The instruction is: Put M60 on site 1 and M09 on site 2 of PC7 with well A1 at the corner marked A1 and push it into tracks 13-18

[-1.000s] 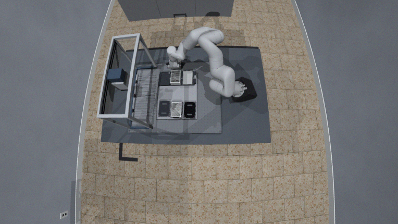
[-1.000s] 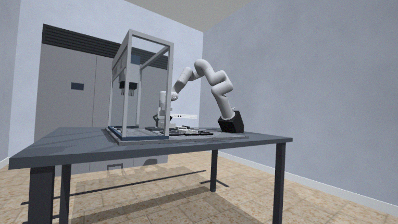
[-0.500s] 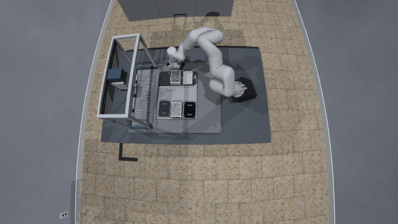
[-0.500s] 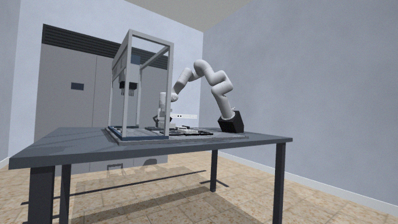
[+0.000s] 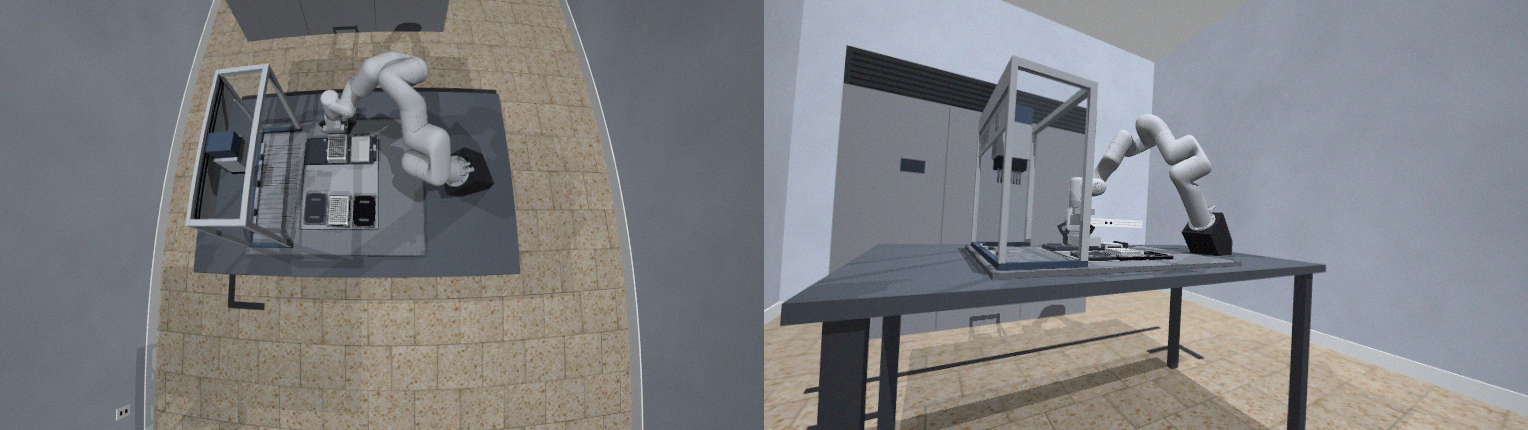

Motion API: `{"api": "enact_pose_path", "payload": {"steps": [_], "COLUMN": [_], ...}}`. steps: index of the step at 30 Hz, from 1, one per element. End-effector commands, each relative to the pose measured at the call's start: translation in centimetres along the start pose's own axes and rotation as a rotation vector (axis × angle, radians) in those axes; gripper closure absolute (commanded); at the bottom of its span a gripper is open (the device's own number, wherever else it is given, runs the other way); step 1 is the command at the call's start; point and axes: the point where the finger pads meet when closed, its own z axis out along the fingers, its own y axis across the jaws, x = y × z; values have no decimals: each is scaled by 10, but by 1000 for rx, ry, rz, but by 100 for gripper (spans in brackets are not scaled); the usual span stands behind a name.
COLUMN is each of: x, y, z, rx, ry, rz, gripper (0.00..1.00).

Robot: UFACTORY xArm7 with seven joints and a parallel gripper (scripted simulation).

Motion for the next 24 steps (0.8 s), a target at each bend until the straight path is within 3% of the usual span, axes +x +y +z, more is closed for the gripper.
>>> {"api": "enact_pose_path", "payload": {"steps": [1, 24], "x": [0, 11], "y": [1, 1], "z": [-1, -1], "rx": [-4, -4], "ry": [-3, -3], "rz": [0, 0], "gripper": [0, 0]}}
